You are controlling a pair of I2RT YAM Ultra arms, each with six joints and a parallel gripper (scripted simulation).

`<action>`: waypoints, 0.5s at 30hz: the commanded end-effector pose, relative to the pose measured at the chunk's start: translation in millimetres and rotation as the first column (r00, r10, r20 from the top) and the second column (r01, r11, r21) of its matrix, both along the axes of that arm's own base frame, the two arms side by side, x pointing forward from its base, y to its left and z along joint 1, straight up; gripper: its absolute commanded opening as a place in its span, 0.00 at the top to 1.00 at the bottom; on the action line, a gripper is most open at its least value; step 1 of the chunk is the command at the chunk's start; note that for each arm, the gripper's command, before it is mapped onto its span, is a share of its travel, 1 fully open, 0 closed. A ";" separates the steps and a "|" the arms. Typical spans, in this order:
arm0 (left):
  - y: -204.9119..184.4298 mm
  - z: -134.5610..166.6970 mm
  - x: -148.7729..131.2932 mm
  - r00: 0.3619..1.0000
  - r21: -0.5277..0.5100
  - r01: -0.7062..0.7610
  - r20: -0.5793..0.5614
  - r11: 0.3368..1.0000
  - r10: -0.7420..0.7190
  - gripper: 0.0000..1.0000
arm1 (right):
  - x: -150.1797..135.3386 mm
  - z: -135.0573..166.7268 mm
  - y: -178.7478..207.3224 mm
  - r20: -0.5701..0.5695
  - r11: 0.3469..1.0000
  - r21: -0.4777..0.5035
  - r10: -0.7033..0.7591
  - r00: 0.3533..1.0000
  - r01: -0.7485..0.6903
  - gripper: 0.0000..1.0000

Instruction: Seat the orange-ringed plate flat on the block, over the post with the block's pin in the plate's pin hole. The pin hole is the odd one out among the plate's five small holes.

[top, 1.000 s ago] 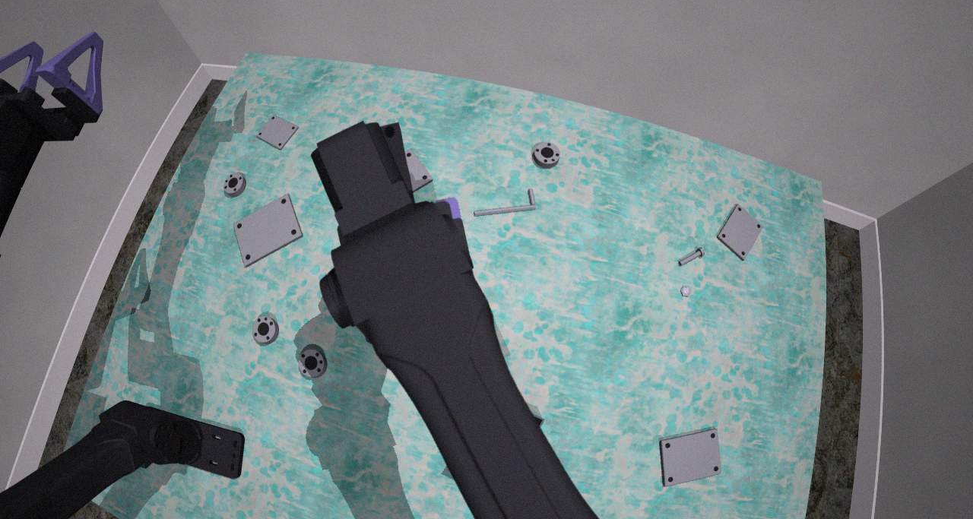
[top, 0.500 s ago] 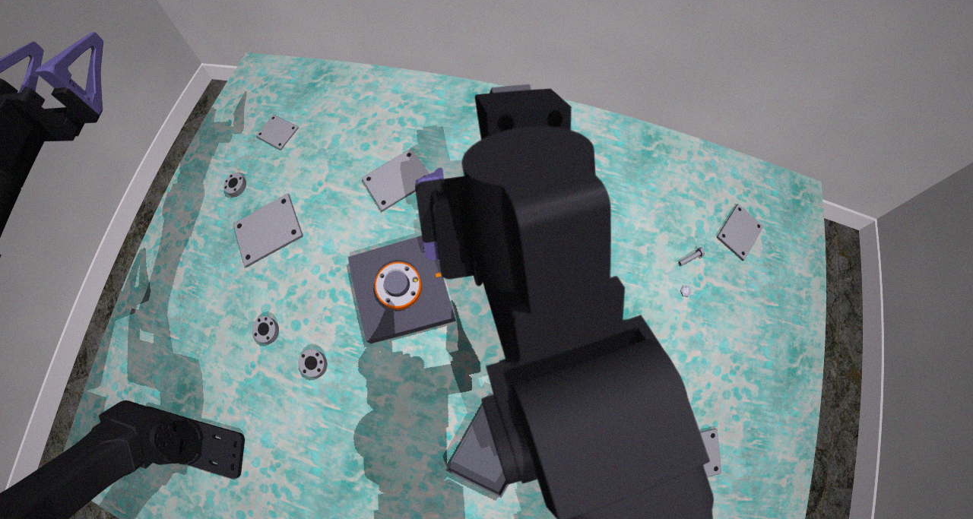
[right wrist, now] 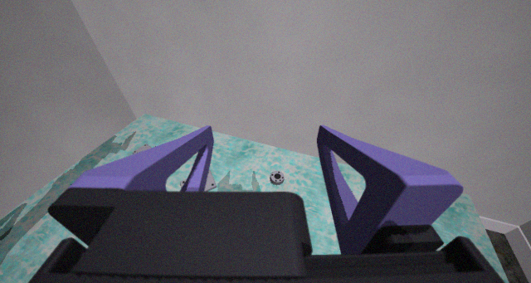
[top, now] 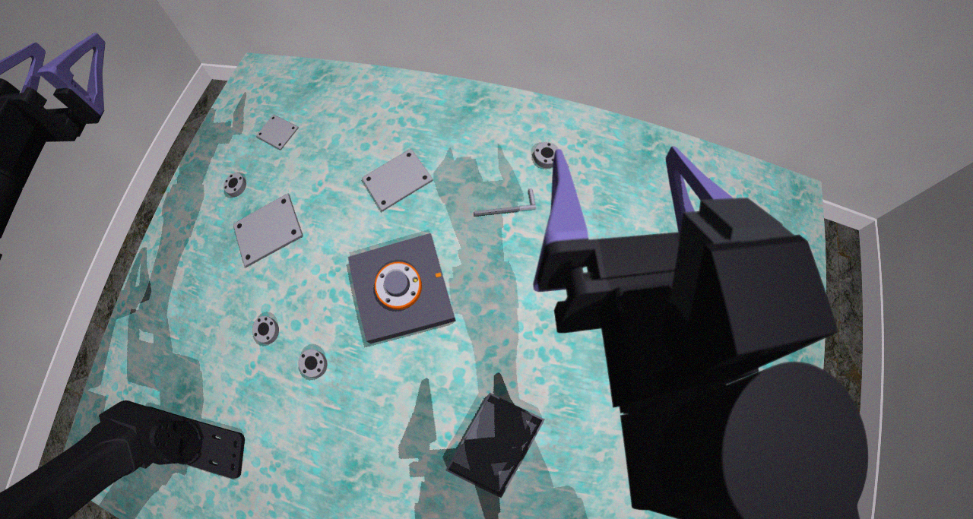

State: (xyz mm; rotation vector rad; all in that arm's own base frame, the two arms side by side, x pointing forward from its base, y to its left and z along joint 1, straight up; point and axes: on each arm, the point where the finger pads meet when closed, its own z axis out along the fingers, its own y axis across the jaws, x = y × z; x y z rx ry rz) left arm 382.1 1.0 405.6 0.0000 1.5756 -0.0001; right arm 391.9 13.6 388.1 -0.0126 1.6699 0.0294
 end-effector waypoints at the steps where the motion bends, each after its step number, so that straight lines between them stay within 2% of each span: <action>1: 0.1 20.6 -8.0 0.998 0.004 0.000 0.056 1.000 0.000 0.00 | -11.0 32.4 -10.5 0.161 1.000 -0.020 -0.001 0.987 0.005 0.21; 3: 0.1 20.6 -8.0 0.998 0.004 0.000 0.056 1.000 0.000 0.00 | -11.0 32.4 -10.5 0.161 1.000 -0.020 -0.001 0.987 0.005 0.21; 4: 0.0 11.3 -3.8 0.999 0.004 0.000 0.032 1.000 0.000 0.00 | -9.2 27.2 -11.7 0.148 1.000 -0.019 -0.005 0.989 0.007 0.21; 5: 0.1 22.2 -9.6 0.998 0.004 -0.001 0.061 1.000 0.000 0.00 | -17.5 33.5 -13.4 0.167 1.000 -0.020 -0.009 0.986 0.013 0.21; 6: -0.5 18.0 -9.4 0.999 0.004 0.001 0.044 1.000 -0.001 0.00 | -14.5 23.0 -14.6 0.128 1.000 -0.005 -0.020 0.992 0.020 0.21; 7: -0.5 18.0 -9.4 0.999 0.004 0.001 0.044 1.000 -0.001 0.00 | -12.1 25.3 -12.8 0.120 1.000 -0.001 -0.016 0.993 0.016 0.21; 8: -0.5 17.8 -9.4 0.999 0.004 0.001 0.043 1.000 -0.001 0.00 | -25.2 53.7 -15.4 0.191 1.000 0.003 -0.025 0.981 0.025 0.21; 9: -0.8 19.7 -9.8 0.999 0.004 0.002 0.047 1.000 -0.002 0.00 | -28.3 62.6 -19.0 0.214 0.999 0.005 -0.043 0.976 0.043 0.21; 15: -0.8 19.7 -9.8 0.999 0.004 0.002 0.047 1.000 -0.002 0.00 | -20.9 53.6 -17.5 0.187 0.999 0.004 -0.037 0.982 0.037 0.21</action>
